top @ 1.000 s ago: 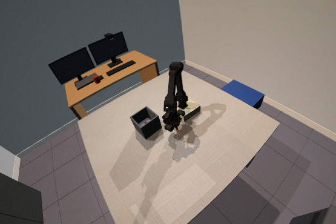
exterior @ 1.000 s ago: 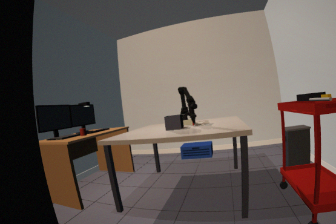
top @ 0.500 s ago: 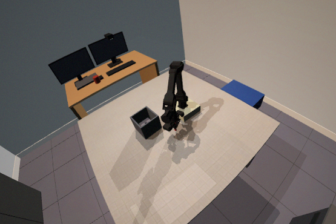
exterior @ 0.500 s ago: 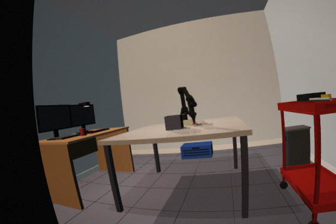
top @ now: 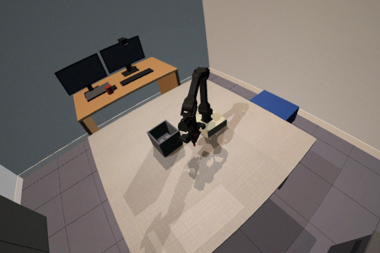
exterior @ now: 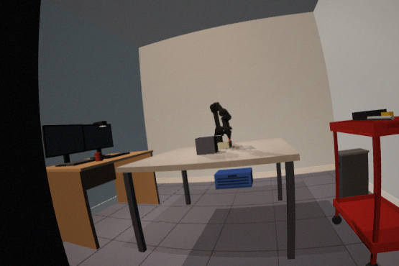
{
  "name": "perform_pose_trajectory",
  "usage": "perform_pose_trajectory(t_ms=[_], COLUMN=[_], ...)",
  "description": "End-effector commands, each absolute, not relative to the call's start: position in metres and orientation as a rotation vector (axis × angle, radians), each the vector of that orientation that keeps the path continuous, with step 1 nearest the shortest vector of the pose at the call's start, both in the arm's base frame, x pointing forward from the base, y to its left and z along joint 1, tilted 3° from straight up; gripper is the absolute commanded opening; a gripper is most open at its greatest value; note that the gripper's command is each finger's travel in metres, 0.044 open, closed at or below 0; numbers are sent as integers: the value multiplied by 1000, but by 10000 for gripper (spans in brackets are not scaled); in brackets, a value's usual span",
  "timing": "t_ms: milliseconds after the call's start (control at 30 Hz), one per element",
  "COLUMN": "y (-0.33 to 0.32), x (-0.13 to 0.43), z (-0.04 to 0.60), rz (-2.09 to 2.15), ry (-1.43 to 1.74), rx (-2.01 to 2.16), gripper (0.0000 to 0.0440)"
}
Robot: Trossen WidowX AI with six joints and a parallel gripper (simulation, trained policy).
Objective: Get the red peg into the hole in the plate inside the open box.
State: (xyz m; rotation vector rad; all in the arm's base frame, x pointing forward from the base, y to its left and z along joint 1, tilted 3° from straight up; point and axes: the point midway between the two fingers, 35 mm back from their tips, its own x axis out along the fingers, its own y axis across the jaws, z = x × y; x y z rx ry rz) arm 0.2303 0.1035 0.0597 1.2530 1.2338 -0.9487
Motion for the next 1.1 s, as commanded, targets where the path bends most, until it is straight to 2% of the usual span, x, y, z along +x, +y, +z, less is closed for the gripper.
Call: perform_pose_trajectory(t_ms=[0,567,1067], y=[100,56,7], x=[239,261,267], z=[78,140,151], rz=[-910,-877,-950], ry=[1206,1096,1052], rx=[1266,1232,1188], gripper=[0,0,0])
